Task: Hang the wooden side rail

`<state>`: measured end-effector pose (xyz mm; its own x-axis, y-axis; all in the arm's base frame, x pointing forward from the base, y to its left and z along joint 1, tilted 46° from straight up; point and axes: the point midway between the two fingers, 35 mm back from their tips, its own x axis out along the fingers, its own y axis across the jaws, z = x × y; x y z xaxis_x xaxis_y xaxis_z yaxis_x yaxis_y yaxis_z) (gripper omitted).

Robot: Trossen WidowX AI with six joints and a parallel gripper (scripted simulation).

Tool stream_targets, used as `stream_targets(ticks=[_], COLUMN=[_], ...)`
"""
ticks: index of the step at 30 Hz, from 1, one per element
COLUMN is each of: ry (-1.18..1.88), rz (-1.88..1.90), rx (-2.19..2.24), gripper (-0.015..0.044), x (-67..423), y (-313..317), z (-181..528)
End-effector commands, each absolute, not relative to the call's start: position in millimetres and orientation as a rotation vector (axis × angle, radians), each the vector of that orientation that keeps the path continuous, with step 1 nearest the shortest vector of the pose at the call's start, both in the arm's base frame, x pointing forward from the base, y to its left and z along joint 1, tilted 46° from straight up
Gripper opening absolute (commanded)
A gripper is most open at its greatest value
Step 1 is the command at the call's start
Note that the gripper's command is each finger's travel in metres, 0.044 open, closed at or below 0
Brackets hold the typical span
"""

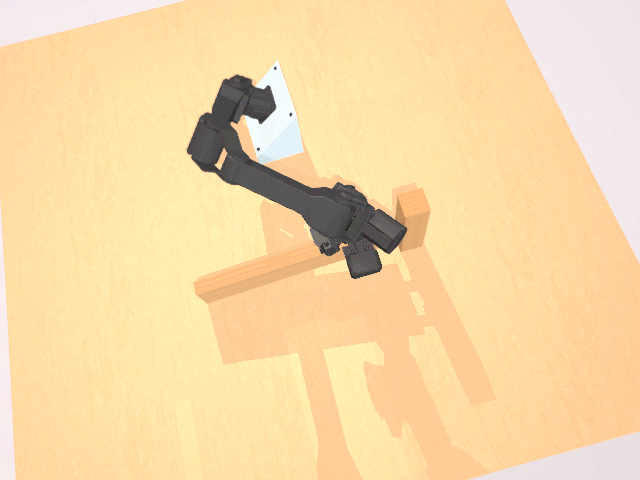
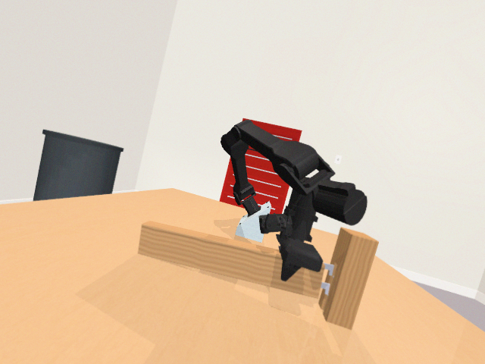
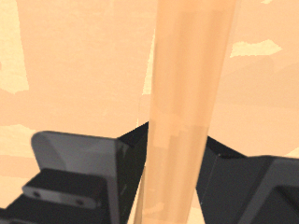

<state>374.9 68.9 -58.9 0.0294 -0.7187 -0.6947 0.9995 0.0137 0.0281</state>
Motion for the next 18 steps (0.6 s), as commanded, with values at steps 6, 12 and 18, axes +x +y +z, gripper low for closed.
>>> stream_targets(ticks=[6,12,18], ry=[0.585,0.585,0.585], rz=[-1.453,-1.453,-1.453], rx=[0.618,0.618,0.618], gripper=[0.0000,0.0000,0.0000], x=[376.1,375.5,374.9], y=[74.1,74.5,74.5], z=[-57.9,-58.5,-59.5])
